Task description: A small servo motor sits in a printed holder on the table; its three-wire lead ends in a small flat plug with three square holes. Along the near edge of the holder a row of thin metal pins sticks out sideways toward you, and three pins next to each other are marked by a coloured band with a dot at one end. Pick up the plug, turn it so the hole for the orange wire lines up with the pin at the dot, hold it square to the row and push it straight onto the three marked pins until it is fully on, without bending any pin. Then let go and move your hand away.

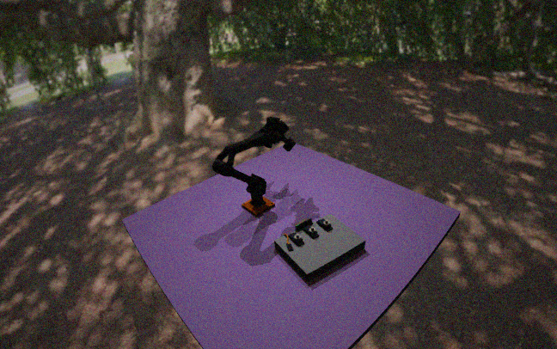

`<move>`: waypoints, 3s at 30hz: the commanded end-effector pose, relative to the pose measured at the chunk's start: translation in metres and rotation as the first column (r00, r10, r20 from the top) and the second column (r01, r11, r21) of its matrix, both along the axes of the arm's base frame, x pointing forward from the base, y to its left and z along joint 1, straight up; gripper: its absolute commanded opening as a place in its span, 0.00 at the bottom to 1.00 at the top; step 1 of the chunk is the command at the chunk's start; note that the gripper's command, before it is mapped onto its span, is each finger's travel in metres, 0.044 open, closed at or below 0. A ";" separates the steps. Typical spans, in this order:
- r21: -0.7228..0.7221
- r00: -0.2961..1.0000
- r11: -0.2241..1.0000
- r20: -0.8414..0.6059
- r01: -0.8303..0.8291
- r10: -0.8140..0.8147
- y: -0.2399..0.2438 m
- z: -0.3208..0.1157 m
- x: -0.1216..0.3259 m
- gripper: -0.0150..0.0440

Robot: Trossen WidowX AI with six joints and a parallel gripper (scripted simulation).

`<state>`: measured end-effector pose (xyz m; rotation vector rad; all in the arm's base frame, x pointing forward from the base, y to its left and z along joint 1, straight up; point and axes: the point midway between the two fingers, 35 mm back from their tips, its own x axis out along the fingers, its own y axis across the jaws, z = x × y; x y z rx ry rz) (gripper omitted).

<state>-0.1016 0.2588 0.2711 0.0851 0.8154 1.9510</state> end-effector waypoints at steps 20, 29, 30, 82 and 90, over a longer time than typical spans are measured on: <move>0.121 0.921 0.922 0.089 0.368 -0.379 0.028 0.010 0.104 0.45; 0.203 0.774 0.784 0.142 0.587 -0.617 0.023 0.019 0.180 0.45; 0.212 0.754 0.765 0.148 0.608 -0.640 0.021 0.020 0.188 0.45; 0.407 -0.485 -0.316 0.428 0.857 -0.763 -0.265 0.042 0.443 0.45; 0.160 -0.394 -0.366 0.522 0.917 -0.757 -0.281 0.010 0.477 0.45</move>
